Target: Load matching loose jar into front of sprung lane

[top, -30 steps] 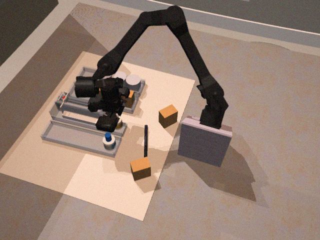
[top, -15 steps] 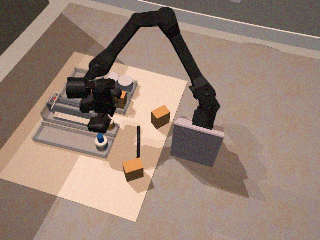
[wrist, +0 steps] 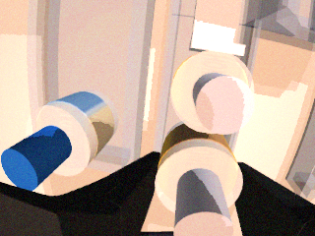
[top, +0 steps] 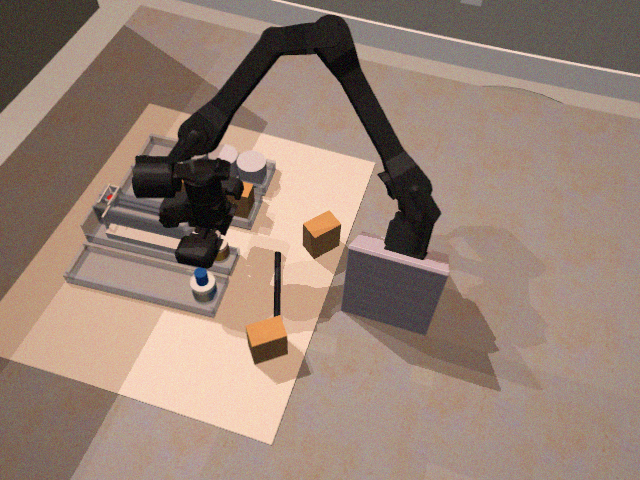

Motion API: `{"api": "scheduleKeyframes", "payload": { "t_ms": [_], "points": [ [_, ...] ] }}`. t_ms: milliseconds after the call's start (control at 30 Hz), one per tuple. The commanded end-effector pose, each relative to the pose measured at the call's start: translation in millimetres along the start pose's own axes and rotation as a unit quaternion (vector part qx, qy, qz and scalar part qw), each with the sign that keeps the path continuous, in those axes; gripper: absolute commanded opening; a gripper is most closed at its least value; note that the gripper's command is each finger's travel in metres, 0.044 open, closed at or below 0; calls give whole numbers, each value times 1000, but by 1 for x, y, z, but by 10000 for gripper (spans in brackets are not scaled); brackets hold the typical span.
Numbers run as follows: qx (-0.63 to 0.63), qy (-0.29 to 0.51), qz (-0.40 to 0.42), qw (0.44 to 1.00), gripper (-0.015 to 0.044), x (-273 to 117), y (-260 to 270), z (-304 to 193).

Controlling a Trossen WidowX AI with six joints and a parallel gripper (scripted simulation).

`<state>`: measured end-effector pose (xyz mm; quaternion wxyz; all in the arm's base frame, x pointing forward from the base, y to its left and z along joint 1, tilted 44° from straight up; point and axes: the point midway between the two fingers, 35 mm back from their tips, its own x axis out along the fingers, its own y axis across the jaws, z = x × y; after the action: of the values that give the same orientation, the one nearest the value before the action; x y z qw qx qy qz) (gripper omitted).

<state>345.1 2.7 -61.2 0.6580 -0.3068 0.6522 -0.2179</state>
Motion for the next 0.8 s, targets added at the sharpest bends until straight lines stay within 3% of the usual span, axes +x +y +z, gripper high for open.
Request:
{"api": "scheduleKeyframes", "payload": {
  "t_ms": [0,767],
  "points": [
    [9,-14,-3,1000,0,0,-2,9],
    [9,-14,-3,1000,0,6,-2,8]
  ]
}}
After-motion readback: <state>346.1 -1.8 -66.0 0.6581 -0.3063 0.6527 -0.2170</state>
